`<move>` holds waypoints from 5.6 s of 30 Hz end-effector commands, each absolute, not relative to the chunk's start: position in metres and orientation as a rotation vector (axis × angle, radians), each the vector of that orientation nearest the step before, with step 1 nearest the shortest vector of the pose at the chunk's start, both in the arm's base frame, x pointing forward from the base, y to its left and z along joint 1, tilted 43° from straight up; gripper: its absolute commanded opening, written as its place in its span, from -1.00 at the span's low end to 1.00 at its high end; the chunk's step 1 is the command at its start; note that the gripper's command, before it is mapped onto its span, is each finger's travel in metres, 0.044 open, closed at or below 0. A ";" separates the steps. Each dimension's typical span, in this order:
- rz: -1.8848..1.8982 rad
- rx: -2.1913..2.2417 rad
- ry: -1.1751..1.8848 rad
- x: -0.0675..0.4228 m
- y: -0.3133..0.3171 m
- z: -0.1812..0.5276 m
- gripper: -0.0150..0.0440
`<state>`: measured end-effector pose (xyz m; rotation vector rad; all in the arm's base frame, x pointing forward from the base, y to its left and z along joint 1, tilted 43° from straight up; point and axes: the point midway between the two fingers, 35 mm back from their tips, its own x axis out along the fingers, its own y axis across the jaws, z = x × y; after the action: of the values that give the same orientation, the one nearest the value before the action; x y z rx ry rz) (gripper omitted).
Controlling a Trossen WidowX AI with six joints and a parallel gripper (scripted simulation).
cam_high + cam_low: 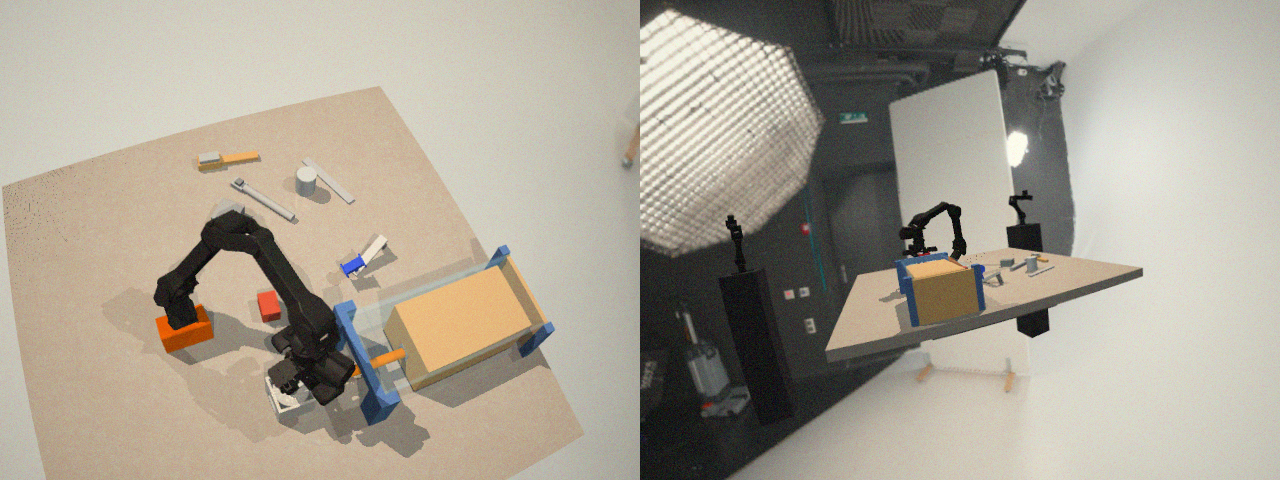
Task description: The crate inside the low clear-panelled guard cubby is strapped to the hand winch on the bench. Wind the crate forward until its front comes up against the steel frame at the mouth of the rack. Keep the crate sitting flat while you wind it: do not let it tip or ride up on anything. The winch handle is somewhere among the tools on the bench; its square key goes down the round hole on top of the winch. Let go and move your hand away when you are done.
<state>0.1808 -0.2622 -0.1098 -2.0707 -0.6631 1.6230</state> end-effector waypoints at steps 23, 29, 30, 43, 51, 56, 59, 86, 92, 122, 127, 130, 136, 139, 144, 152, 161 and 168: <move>1.625 -2.077 -0.687 0.182 -0.260 -0.113 -0.49; 1.625 -2.077 -0.687 0.182 -0.260 -0.113 -0.49; 1.625 -2.073 -0.682 0.182 -0.260 -0.113 -0.49; 1.631 -2.032 -0.623 0.182 -0.262 -0.114 -0.49; 1.633 -2.016 -0.601 0.182 -0.263 -0.115 -0.49; 1.629 -2.048 -0.644 0.182 -0.261 -0.114 -0.49; 1.621 -2.097 -0.715 0.181 -0.259 -0.112 -0.49; 1.620 -2.104 -0.726 0.181 -0.258 -0.112 -0.49; 1.625 -2.077 -0.687 0.182 -0.260 -0.113 -0.49; 1.628 -2.057 -0.658 0.182 -0.261 -0.113 -0.49; 1.630 -2.043 -0.638 0.182 -0.261 -0.114 -0.49; 1.632 -2.029 -0.618 0.182 -0.262 -0.114 -0.49; 1.632 -2.029 -0.618 0.182 -0.262 -0.114 -0.49; 1.633 -2.013 -0.596 0.182 -0.263 -0.115 -0.49; 1.635 -1.997 -0.574 0.182 -0.264 -0.116 -0.49; 1.631 -2.031 -0.620 0.182 -0.262 -0.114 -0.49; 1.626 -2.066 -0.672 0.182 -0.261 -0.113 -0.49; 1.621 -2.097 -0.717 0.182 -0.259 -0.112 -0.49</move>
<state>0.1809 -0.2620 -0.1094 -2.0814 -0.6871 1.6193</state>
